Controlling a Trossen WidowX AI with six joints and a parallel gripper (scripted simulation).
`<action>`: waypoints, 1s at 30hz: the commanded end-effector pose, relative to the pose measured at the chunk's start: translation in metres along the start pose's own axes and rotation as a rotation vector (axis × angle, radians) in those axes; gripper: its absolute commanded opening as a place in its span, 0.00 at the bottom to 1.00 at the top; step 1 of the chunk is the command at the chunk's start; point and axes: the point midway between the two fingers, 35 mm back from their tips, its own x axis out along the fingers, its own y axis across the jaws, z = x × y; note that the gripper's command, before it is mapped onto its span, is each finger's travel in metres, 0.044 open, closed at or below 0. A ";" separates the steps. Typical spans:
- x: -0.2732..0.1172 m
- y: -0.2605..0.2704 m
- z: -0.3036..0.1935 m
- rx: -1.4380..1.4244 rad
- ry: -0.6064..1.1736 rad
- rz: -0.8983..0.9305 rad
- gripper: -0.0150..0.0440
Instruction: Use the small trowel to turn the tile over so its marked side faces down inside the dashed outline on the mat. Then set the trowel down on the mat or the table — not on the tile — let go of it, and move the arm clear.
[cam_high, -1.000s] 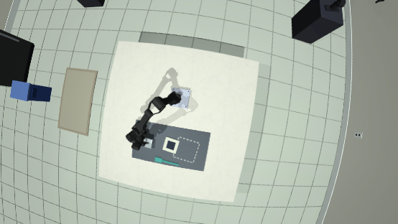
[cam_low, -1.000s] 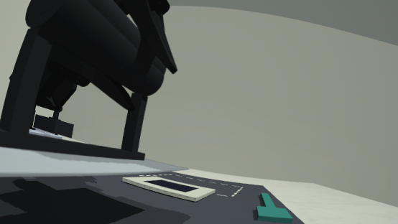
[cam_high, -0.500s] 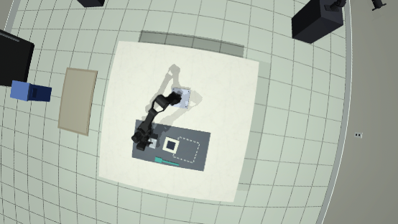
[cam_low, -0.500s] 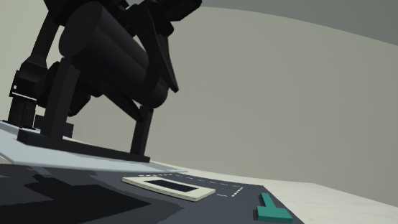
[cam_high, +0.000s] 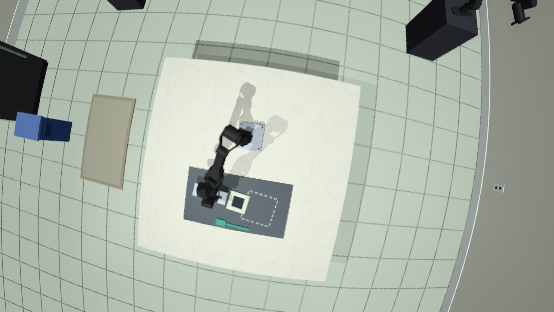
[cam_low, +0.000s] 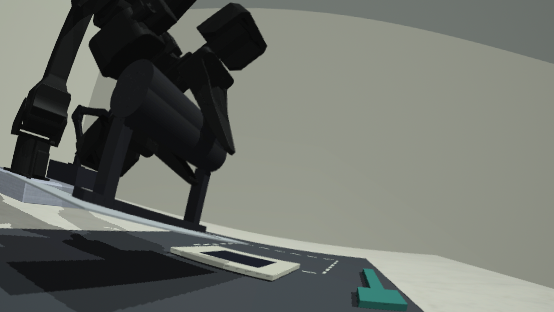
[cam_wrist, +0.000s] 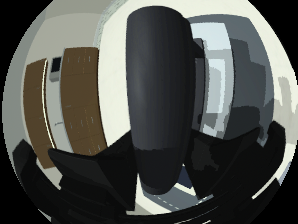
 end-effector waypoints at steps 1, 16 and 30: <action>-0.006 0.003 -0.003 -0.001 -0.023 0.025 0.25; 0.004 -0.007 -0.002 -0.001 -0.023 0.025 0.25; 0.017 -0.024 0.001 -0.002 -0.023 0.025 0.25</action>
